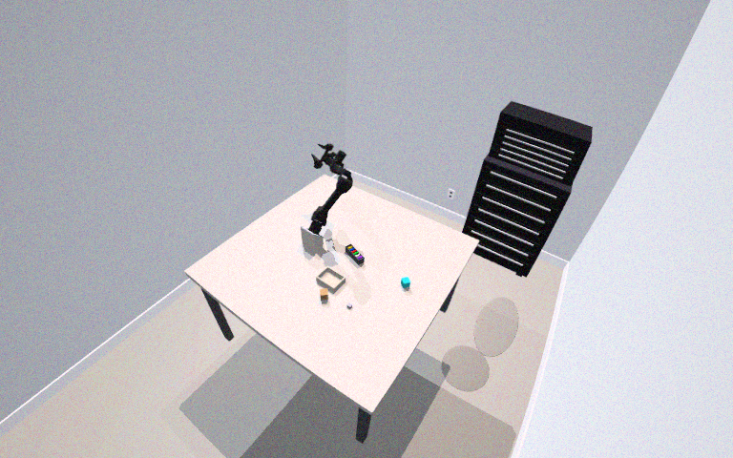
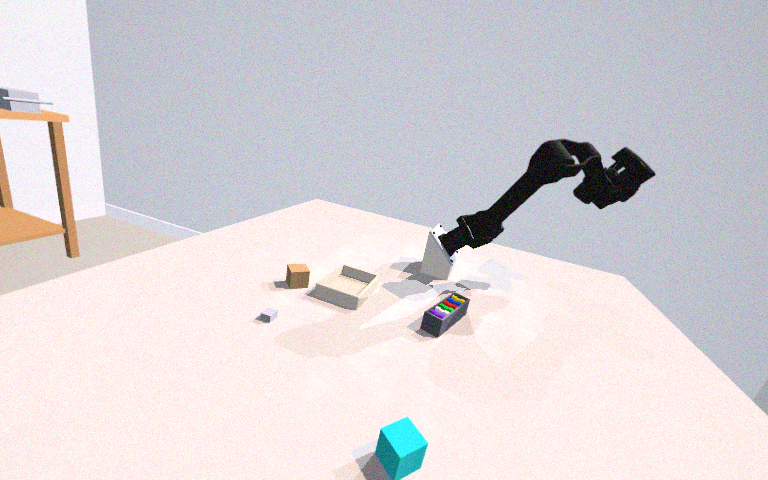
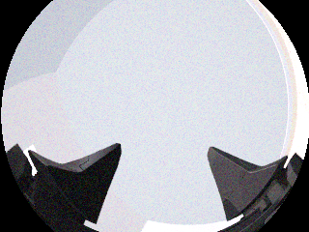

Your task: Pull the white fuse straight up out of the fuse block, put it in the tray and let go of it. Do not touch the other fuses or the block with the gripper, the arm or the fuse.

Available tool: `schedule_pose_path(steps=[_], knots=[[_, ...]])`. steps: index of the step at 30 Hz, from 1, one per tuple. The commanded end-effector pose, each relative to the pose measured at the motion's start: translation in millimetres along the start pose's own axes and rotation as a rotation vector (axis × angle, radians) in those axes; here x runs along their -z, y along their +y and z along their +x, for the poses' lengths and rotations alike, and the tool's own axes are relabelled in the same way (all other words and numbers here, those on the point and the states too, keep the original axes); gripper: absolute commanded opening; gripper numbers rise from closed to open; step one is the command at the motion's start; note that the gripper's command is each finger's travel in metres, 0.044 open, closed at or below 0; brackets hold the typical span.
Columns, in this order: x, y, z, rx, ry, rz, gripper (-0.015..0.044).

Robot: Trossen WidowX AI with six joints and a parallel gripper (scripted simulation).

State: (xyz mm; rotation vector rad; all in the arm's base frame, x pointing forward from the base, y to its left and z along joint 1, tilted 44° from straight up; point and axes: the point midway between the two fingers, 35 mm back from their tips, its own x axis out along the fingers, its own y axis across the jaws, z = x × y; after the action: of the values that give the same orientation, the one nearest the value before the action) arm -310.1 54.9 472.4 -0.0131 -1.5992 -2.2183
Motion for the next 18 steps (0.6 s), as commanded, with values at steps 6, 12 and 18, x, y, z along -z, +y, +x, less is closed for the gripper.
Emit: schedule_pose_path(steps=[6,12,18], knots=[[-31,-18,-15,0.061,-0.12,-0.09,0.0243],[-96,-49,-61,0.23,-0.324,-0.226,0.0085],[-151,-71,-127,0.419,-0.516,-0.346,0.0074]])
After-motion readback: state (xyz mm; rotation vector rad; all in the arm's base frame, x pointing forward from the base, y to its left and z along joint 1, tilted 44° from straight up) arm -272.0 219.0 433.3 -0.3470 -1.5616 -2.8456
